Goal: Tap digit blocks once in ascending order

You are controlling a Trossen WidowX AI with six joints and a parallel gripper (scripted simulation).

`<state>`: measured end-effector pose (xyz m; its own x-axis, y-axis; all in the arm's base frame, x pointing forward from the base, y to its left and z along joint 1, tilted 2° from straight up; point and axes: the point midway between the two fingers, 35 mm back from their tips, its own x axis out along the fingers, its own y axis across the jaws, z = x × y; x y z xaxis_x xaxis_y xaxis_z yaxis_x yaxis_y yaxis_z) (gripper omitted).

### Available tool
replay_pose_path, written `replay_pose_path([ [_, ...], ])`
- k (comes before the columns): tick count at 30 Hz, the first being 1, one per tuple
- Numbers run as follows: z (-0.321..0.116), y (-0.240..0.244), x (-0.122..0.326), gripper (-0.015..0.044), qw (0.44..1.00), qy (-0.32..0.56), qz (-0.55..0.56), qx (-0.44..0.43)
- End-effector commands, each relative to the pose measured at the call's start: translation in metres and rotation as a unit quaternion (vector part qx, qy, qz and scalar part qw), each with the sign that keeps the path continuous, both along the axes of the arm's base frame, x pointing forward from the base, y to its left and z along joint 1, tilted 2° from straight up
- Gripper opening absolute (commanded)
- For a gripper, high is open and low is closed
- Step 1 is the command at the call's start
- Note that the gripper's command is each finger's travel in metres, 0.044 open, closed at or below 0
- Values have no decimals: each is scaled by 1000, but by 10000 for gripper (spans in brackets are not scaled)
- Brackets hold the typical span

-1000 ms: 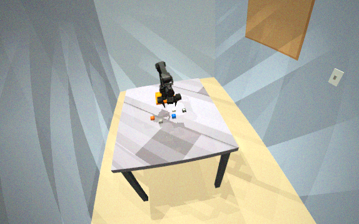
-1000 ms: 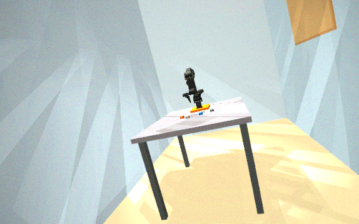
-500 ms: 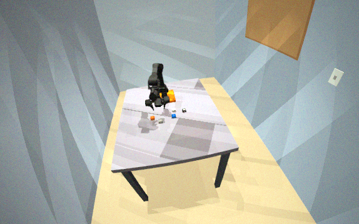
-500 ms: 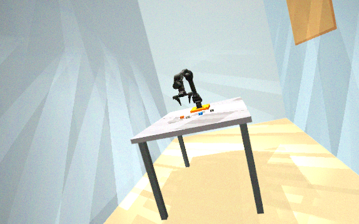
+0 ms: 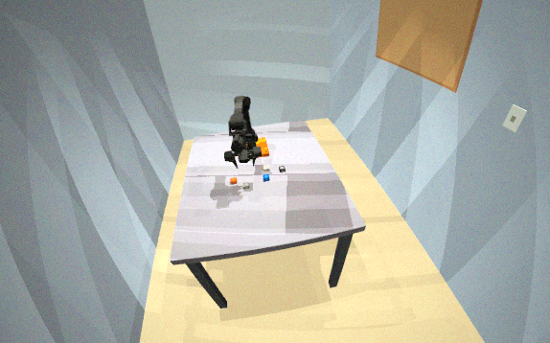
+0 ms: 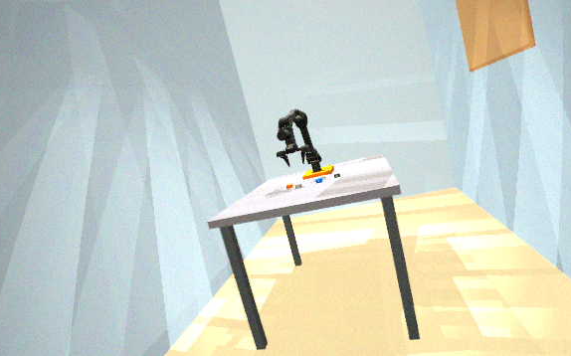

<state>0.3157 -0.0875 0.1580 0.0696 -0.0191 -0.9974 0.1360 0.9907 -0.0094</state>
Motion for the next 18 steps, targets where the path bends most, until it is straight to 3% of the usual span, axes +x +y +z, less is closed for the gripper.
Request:
replay_pose_path([
  [1, 1, 49, -20, 400, 1000, 3, 9, 3],
  [7, -7, 123, -82, 400, 1000, 4, 9, 6],
  [12, -9, 129, -90, 400, 1000, 5, 9, 7],
  [18, -71, 129, -84, 242, 1000, 5, 9, 7],
])
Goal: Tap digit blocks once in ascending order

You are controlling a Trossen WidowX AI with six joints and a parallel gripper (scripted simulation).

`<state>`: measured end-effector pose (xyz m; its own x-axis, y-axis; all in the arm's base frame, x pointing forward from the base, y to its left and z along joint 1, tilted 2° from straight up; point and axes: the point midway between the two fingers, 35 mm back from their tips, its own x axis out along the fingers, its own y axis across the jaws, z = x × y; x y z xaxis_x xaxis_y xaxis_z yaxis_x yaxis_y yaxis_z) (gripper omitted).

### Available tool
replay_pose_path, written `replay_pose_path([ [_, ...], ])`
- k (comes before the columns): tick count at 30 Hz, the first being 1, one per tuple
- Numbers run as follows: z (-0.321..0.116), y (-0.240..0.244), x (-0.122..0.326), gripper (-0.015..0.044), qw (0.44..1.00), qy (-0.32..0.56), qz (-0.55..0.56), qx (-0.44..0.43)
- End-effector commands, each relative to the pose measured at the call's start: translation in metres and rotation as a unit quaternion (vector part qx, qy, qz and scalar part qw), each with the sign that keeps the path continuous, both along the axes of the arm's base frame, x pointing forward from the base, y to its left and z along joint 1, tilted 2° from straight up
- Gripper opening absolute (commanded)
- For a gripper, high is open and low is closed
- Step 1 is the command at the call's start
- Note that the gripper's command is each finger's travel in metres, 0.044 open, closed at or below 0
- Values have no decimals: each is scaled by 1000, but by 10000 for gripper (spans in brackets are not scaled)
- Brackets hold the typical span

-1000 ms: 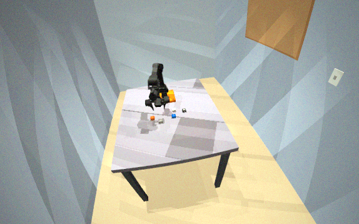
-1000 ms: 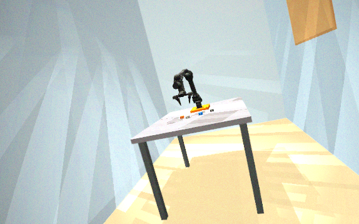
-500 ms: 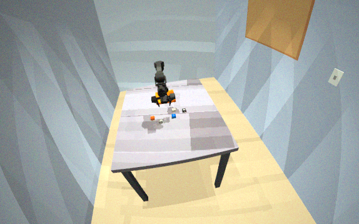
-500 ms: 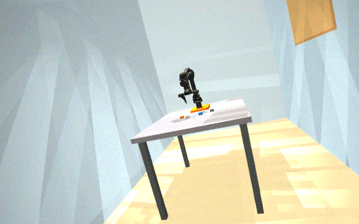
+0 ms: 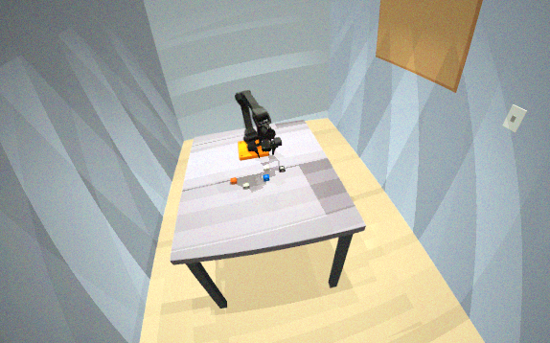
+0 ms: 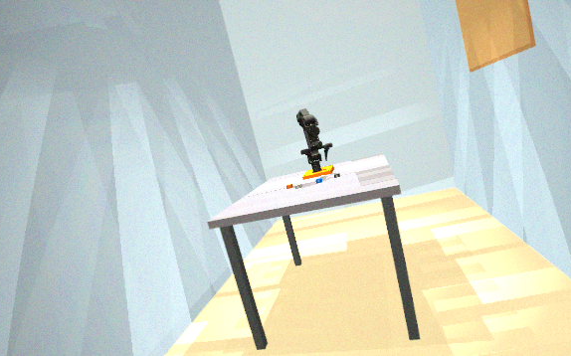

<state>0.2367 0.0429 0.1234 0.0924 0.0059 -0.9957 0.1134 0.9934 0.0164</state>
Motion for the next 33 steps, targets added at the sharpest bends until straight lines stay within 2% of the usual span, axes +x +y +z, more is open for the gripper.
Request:
replay_pose_path([
  [1, -47, -2, -5, 216, 1000, 16, -2, -5],
  [8, -56, -2, -6, 33, 1000, 16, -2, -5],
  [9, -56, -2, -6, 20, 1000, 16, -2, -5],
  [33, -80, -2, -4, 20, 1000, 16, -2, -5],
])
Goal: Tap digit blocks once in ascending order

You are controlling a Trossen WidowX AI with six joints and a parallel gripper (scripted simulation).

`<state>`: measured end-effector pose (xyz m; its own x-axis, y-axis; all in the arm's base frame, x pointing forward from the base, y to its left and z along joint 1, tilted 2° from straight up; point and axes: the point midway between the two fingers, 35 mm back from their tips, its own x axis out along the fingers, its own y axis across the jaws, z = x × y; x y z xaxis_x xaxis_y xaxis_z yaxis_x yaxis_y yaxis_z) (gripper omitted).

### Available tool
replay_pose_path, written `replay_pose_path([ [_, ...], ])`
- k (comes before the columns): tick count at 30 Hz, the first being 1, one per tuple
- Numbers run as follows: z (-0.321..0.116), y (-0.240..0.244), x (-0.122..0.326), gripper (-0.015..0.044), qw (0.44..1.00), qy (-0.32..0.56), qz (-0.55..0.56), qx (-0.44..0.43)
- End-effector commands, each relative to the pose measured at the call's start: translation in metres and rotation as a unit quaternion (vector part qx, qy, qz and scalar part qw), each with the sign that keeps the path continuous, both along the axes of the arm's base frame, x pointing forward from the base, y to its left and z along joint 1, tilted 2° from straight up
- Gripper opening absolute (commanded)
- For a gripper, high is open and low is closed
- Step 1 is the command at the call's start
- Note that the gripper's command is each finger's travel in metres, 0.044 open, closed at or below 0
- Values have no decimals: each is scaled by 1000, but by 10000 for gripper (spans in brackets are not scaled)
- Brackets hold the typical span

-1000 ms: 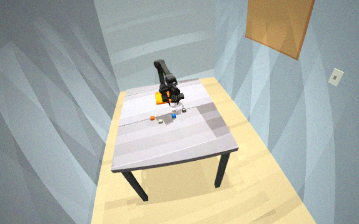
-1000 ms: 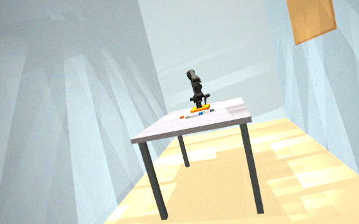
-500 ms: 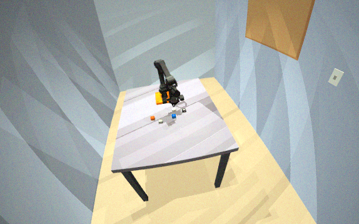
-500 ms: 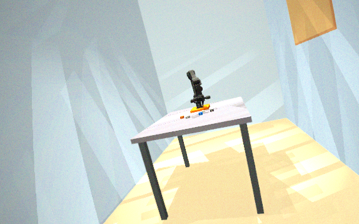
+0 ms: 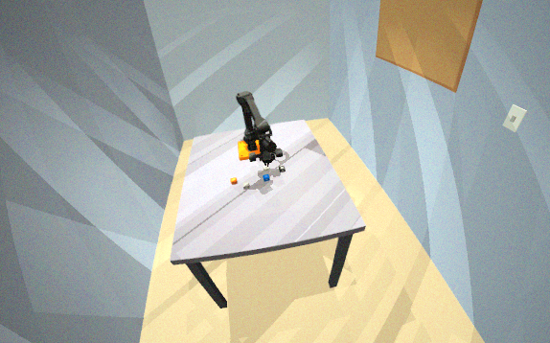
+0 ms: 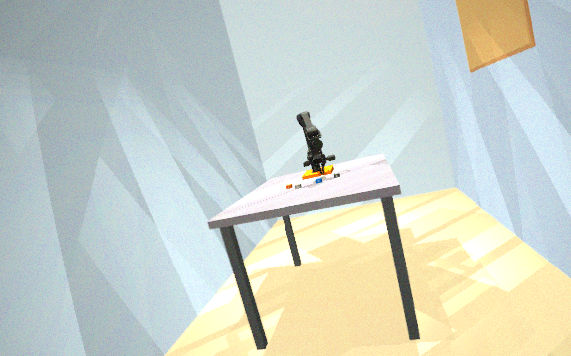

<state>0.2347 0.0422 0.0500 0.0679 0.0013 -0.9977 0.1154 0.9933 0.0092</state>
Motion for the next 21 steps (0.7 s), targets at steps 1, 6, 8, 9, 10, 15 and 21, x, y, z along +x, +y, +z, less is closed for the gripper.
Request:
replay_pose_path([
  [1, -8, -1, -2, 20, 1000, 4, -1, -3],
  [6, -12, -1, -2, 20, 1000, 4, -1, -3],
  [8, -12, -1, -2, 20, 1000, 4, -1, -3],
  [9, -12, -1, -2, 20, 1000, 4, -1, -3],
  [10, -12, -1, -2, 20, 1000, 4, -1, -3],
  [15, 18, -1, -4, 20, 1000, 4, -1, -3],
  [21, 37, -1, -3, 20, 1000, 4, -1, -3],
])
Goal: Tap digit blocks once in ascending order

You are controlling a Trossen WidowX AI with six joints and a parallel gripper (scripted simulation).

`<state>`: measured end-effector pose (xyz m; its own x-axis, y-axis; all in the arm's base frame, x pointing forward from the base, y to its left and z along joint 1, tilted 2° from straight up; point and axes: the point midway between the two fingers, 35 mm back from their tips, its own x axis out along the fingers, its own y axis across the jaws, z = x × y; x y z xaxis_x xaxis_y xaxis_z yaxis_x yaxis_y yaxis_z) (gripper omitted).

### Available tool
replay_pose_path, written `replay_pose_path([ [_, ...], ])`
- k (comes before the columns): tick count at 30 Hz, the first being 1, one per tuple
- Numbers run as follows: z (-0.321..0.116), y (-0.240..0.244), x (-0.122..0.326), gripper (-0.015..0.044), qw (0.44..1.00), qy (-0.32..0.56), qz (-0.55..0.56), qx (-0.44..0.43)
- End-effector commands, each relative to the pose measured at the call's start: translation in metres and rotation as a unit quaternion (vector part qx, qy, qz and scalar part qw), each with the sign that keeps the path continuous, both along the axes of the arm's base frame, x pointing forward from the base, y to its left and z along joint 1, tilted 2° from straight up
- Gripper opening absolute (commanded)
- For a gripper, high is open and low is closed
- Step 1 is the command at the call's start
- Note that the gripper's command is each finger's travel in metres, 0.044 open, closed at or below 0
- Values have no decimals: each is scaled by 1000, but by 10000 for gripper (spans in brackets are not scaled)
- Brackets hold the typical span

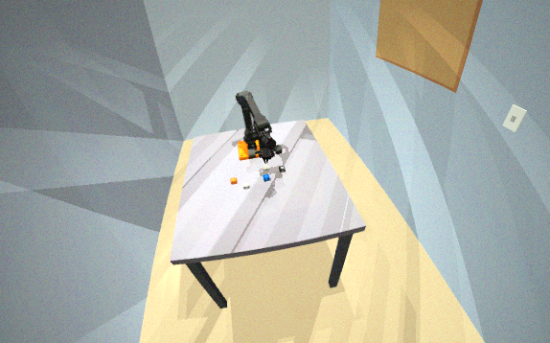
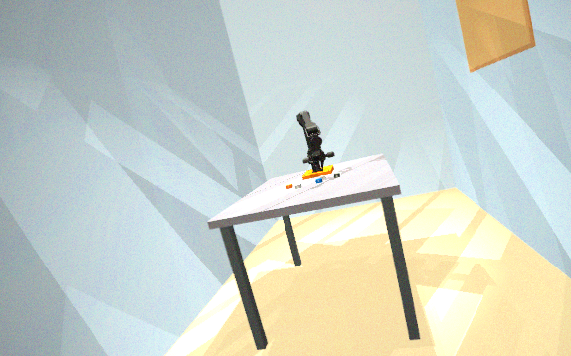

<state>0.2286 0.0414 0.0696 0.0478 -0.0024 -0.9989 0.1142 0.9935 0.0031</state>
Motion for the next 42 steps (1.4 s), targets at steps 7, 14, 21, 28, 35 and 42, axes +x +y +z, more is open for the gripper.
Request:
replay_pose_path([
  [7, 79, 0, -3, 20, 1000, -6, -2, -1],
  [14, 87, -37, 38, 20, 1000, -7, -2, -3],
  [21, 88, -137, 90, 20, 1000, -10, -2, -7],
  [28, 86, -140, 92, 20, 1000, -10, -2, -7],
  [35, 9, -141, 97, 20, 1000, -10, -2, -7],
  [42, 3, -141, 97, 20, 1000, -10, -2, -7],
])
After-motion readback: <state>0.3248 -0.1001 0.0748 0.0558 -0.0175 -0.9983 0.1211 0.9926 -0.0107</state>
